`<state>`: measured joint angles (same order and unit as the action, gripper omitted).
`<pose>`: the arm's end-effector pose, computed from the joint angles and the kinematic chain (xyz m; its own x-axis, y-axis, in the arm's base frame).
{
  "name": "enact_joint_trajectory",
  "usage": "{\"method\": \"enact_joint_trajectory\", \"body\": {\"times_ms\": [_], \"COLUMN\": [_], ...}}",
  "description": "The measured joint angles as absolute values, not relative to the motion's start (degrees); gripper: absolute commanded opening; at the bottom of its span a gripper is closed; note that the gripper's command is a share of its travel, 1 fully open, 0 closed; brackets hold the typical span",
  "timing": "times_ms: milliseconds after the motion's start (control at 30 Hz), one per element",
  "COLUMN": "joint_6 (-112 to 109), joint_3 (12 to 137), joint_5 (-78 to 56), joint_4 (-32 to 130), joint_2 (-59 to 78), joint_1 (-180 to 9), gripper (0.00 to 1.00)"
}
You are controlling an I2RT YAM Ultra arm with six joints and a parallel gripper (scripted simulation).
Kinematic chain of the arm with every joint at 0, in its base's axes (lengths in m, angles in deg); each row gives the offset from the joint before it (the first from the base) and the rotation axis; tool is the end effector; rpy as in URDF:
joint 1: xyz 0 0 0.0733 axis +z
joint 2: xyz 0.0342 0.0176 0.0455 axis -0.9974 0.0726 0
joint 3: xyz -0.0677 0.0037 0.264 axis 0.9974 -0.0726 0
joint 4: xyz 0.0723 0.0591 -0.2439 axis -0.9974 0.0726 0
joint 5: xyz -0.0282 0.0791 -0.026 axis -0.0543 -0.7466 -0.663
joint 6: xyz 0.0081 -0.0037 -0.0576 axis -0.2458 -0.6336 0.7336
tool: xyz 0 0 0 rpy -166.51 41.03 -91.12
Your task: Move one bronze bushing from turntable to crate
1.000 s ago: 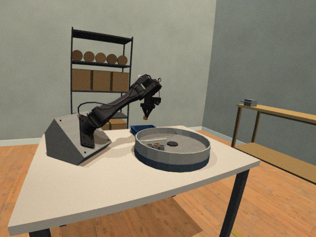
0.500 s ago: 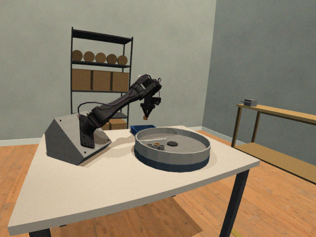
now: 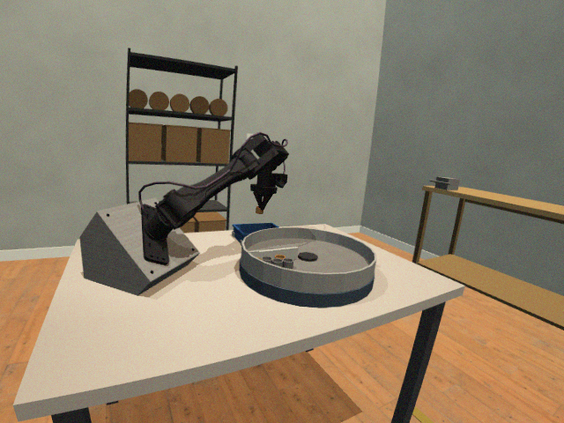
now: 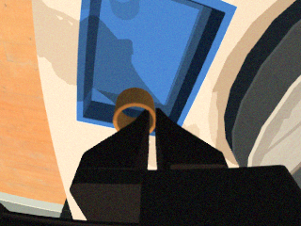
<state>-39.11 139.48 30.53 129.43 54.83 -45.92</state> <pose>0.3840 0.2860 0.2117 -0.9161 -0.1867 -0.3547 0.0531 0.8205 -0.5692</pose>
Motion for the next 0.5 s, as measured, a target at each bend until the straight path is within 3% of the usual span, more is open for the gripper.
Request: {"method": "enact_joint_trajectory", "body": {"times_ms": [500], "joint_6": [-38.48], "joint_3": [138.45], "joint_5": [30.53], "joint_4": [127.92], "joint_2": [53.91], "joint_1": [-46.55], "gripper": [0.0]}}
